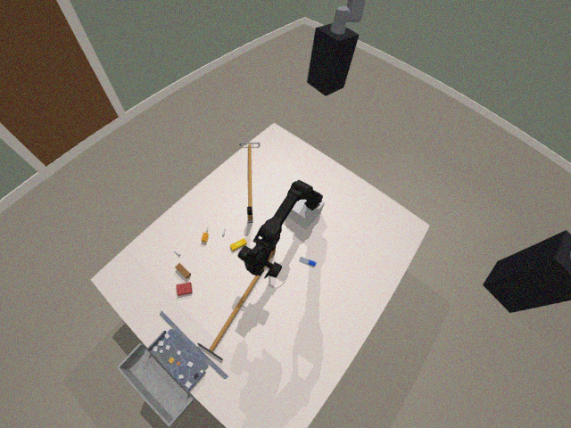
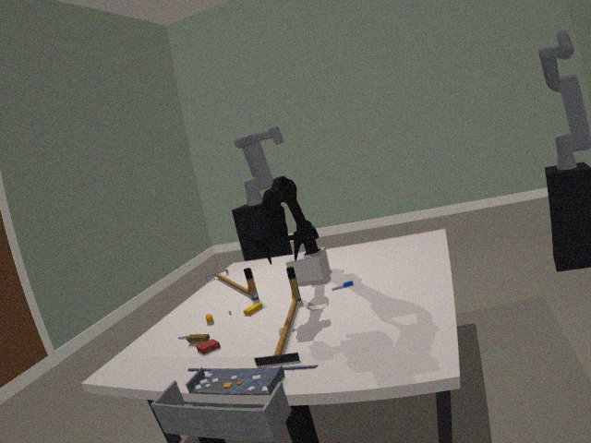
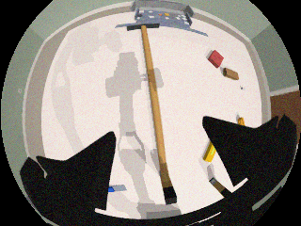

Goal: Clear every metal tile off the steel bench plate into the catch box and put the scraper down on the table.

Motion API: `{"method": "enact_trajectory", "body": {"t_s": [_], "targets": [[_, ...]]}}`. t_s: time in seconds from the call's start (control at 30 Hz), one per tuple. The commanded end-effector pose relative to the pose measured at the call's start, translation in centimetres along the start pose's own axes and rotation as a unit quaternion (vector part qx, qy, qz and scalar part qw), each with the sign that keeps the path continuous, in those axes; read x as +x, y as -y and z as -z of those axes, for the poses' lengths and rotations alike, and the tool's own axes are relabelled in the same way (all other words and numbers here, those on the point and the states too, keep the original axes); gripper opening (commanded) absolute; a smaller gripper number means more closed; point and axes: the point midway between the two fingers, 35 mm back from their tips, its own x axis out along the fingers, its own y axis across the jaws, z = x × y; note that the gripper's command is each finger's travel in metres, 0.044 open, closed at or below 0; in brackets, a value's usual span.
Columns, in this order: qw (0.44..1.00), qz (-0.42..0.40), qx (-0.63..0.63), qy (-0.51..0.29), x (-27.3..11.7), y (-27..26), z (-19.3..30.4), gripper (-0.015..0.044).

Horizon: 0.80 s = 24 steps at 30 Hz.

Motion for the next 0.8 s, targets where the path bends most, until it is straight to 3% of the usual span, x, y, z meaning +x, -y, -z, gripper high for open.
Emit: {"method": "enact_trajectory", "body": {"t_s": [0.0,0.77], "targets": [[1.000,-0.006,-0.004,-0.013,1.4,-0.1,-0.1,0.0440],[0.996,-0.025,-0.011,-0.090,9.0,-0.8,1.1,0.0440]]}}
